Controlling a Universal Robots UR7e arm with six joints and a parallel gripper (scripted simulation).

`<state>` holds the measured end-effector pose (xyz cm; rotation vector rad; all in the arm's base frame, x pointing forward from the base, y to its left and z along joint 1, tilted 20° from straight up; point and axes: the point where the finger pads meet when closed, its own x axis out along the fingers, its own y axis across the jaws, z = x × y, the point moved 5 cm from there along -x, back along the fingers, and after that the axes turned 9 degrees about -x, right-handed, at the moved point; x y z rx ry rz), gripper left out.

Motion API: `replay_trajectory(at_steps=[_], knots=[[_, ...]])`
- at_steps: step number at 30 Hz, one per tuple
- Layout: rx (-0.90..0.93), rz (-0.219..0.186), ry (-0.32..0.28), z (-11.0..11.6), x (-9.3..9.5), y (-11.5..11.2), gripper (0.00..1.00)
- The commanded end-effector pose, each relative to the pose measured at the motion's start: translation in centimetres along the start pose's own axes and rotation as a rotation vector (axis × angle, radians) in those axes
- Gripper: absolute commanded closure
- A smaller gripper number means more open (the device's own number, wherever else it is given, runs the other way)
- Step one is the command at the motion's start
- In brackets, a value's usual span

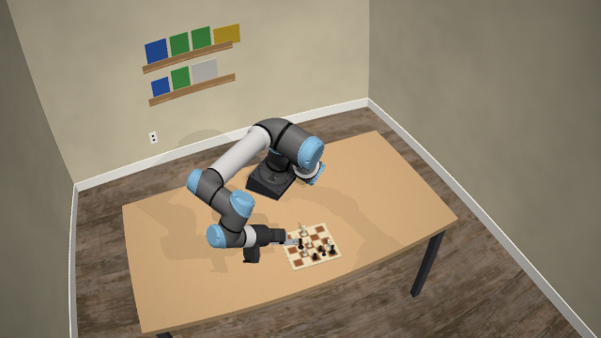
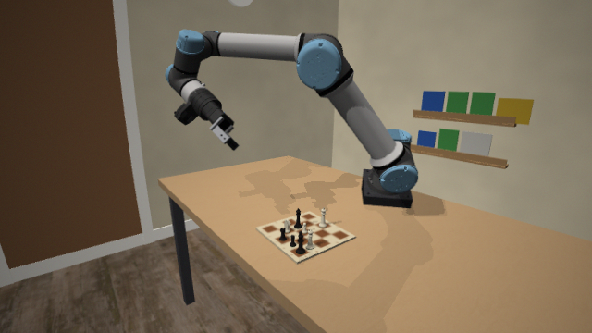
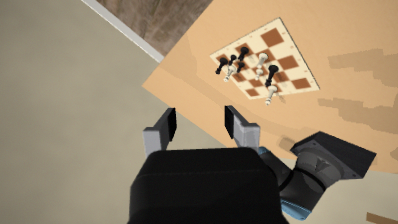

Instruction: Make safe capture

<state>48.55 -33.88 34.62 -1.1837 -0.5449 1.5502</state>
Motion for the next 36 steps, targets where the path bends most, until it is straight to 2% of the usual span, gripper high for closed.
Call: replay_trajectory(at_steps=[1, 6, 15, 21, 23, 27, 34, 36], knots=[[-0.117, 0.028, -0.026, -0.7, 0.8, -0.3, 0.0], [-0.197, 0.046, -0.046, -1.2, 1.4, -0.4, 0.0], [-0.502, 0.101, -0.134, -3.0, 3.9, -0.9, 0.0], [-0.666, 0.122, -0.188, -3.8, 5.2, -1.2, 0.0], [-0.666, 0.122, -0.188, -3.8, 5.2, -1.2, 0.0], [-0.844, 0.138, -0.252, -4.7, 6.7, -1.4, 0.0], [-1.032, 0.146, -0.325, -5.5, 8.2, -1.6, 0.0], [-1.129, 0.147, -0.365, -5.9, 9.1, -1.7, 0.0]])
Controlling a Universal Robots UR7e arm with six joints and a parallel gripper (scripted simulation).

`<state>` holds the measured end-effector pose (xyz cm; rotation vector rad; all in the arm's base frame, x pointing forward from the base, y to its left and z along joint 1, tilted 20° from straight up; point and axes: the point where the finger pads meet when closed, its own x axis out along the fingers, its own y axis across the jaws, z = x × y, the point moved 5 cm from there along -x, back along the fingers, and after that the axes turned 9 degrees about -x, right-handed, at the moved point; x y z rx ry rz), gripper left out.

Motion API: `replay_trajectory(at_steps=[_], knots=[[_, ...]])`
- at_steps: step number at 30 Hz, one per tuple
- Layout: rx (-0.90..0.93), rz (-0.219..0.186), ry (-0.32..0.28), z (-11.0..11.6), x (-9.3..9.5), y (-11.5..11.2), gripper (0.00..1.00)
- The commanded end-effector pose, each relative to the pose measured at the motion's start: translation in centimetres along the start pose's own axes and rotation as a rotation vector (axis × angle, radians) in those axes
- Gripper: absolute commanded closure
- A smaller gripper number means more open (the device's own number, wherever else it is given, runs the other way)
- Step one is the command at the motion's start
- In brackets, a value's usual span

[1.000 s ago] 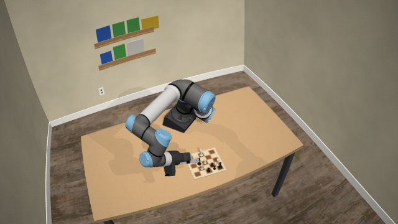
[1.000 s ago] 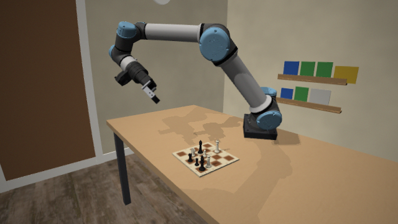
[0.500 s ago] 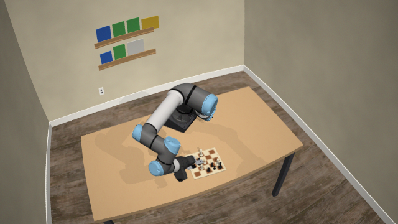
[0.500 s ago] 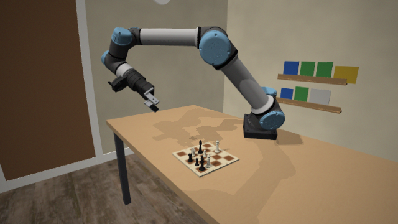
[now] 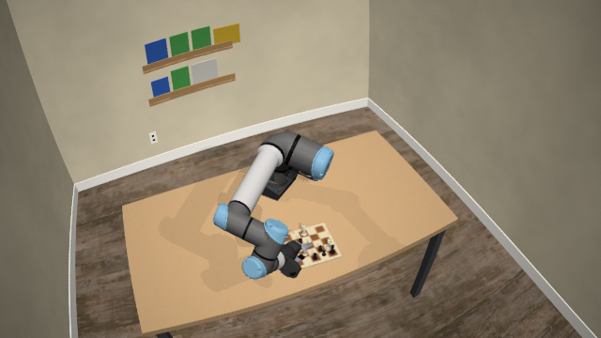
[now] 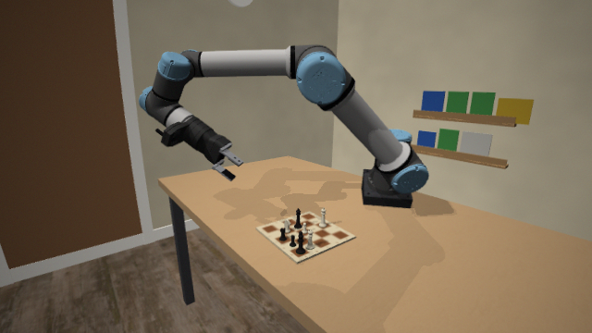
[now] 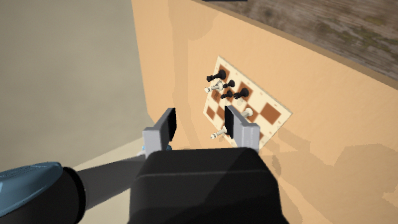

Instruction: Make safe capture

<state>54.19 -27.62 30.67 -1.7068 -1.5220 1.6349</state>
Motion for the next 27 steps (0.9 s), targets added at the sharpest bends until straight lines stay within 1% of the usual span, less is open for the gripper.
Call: replay_trajectory(at_steps=[1, 2, 4, 7, 10, 12, 15, 17, 18, 19, 21, 24, 27], knots=[[-0.192, 0.002, -0.058, -1.0, 1.2, 0.5, 0.0], [-0.242, 0.0, -0.075, -1.3, 1.5, 0.6, 0.0], [-0.242, 0.0, -0.075, -1.3, 1.5, 0.6, 0.0], [-0.396, -0.009, -0.124, -2.0, 2.6, 1.0, 0.0], [-0.448, -0.013, -0.141, -2.3, 3.0, 1.2, 0.0], [-0.551, -0.024, -0.174, -2.8, 3.7, 1.5, 0.0], [-0.603, -0.031, -0.191, -3.0, 4.0, 1.6, 0.0], [-0.706, -0.046, -0.223, -3.4, 4.8, 2.0, 0.0], [-0.706, -0.046, -0.223, -3.4, 4.8, 2.0, 0.0], [-0.758, -0.055, -0.239, -3.6, 5.1, 2.1, 0.0], [-0.758, -0.055, -0.239, -3.6, 5.1, 2.1, 0.0], [-0.911, -0.085, -0.286, -4.2, 6.2, 2.6, 0.0], [-0.961, -0.096, -0.302, -4.4, 6.5, 2.8, 0.0]])
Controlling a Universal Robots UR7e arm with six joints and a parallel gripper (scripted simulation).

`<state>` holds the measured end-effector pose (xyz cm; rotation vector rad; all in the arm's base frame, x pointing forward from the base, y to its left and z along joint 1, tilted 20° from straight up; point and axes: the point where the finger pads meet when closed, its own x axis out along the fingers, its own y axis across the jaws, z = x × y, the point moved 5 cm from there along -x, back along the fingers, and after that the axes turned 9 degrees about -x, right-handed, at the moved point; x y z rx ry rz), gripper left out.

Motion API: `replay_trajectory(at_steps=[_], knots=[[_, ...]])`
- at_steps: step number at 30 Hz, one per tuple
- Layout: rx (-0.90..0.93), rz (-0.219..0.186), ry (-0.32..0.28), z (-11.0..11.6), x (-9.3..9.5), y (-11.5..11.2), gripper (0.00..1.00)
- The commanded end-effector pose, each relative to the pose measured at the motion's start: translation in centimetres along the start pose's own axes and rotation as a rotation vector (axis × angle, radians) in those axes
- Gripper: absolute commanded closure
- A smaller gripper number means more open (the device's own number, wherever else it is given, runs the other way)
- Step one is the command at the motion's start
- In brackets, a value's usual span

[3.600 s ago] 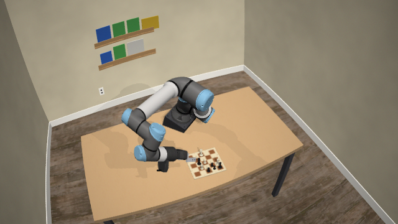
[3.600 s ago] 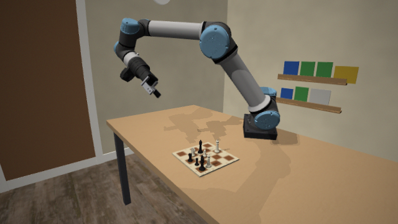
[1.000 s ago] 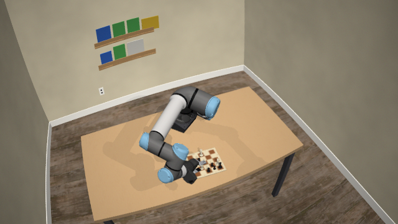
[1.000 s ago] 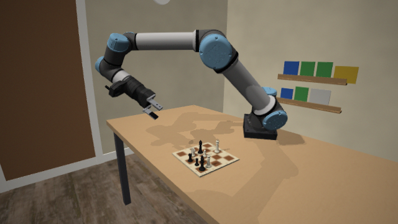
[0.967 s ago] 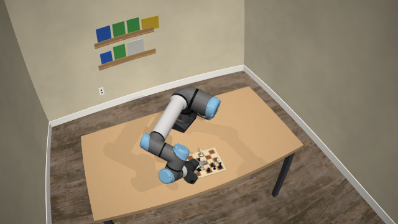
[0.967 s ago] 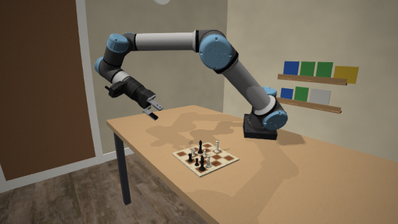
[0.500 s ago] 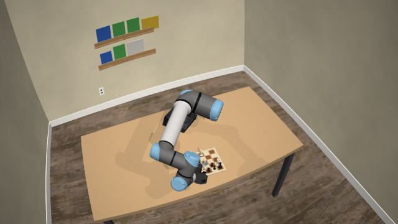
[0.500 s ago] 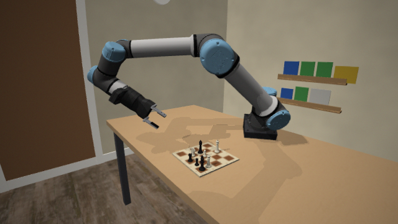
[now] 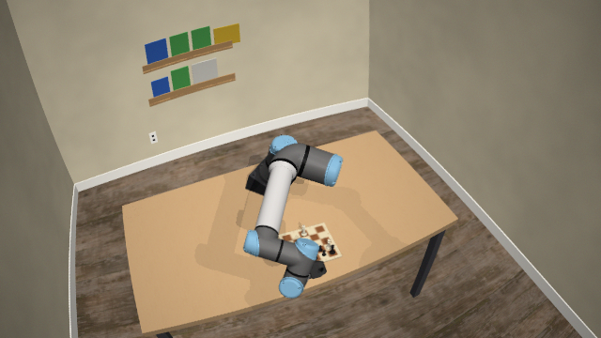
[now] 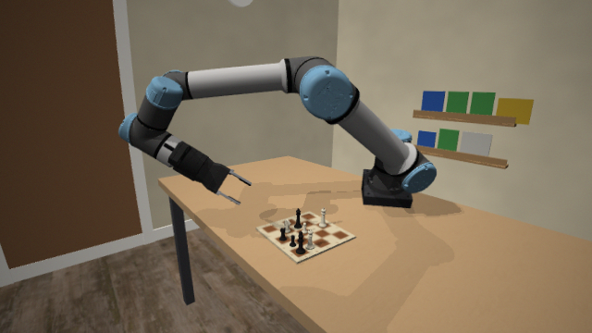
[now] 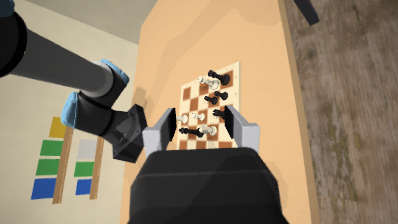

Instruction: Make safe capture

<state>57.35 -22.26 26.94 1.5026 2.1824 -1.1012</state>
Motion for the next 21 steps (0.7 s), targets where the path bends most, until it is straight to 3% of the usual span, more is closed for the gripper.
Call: replay_trajectory(at_steps=[1, 8, 11, 21], knots=[[-0.197, -0.033, -0.048, -0.4, 1.0, 1.1, 0.0], [-0.442, -0.091, -0.101, -0.6, 2.4, 2.6, 0.0], [-0.442, -0.091, -0.101, -0.6, 2.4, 2.6, 0.0], [-0.795, -0.195, -0.16, -0.9, 4.3, 4.8, 0.0]])
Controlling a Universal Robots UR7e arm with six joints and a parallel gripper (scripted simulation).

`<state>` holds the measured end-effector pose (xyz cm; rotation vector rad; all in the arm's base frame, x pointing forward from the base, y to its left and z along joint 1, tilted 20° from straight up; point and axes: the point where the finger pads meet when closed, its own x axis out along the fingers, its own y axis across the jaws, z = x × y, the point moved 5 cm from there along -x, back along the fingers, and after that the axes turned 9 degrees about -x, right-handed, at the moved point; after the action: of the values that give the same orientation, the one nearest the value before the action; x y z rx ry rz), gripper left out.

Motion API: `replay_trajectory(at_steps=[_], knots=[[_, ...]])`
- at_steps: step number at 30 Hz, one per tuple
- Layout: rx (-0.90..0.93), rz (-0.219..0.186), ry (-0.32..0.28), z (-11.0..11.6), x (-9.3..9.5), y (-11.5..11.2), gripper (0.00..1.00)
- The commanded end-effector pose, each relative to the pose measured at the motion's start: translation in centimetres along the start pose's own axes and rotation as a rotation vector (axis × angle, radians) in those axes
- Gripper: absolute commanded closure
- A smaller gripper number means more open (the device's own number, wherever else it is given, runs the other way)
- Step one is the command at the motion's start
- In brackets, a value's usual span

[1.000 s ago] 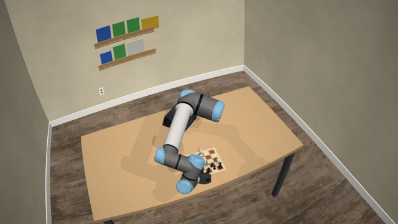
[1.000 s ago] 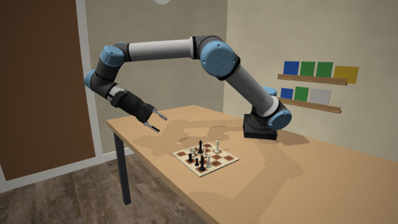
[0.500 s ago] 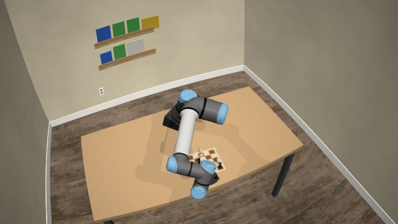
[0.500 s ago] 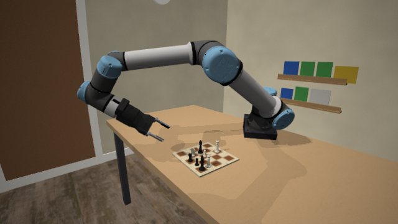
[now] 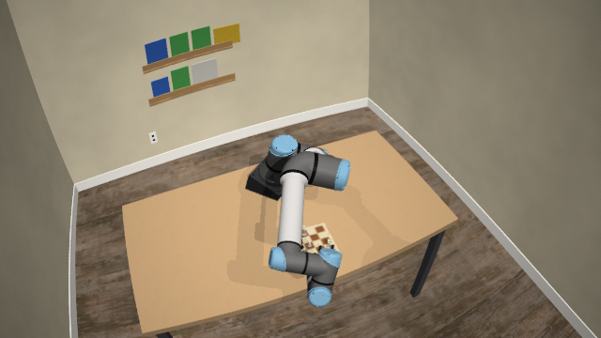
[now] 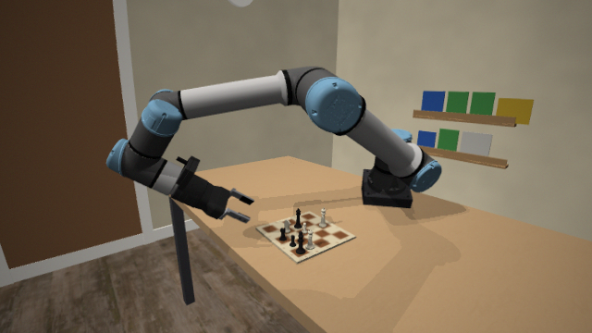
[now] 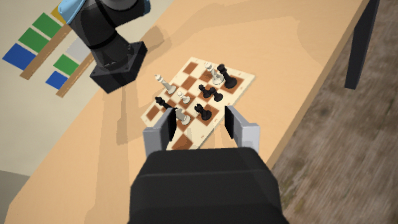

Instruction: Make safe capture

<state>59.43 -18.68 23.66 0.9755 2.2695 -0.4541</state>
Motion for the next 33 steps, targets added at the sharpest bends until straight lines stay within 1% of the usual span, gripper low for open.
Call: replay_trajectory(at_steps=[1, 2, 5, 7, 14, 21, 24, 33], knots=[[-0.21, -0.055, -0.029, 0.5, 0.8, 1.3, 0.0], [-0.21, -0.055, -0.029, 0.5, 0.8, 1.3, 0.0], [-0.324, -0.089, -0.039, 0.8, 1.3, 2.0, 0.0], [-0.324, -0.089, -0.039, 0.8, 1.3, 2.0, 0.0], [-0.547, -0.16, -0.05, 1.6, 2.3, 3.5, 0.0], [-0.706, -0.213, -0.051, 2.2, 2.9, 4.7, 0.0], [-0.723, -0.219, -0.051, 2.2, 3.0, 4.8, 0.0], [-0.826, -0.255, -0.048, 2.6, 3.4, 5.6, 0.0]])
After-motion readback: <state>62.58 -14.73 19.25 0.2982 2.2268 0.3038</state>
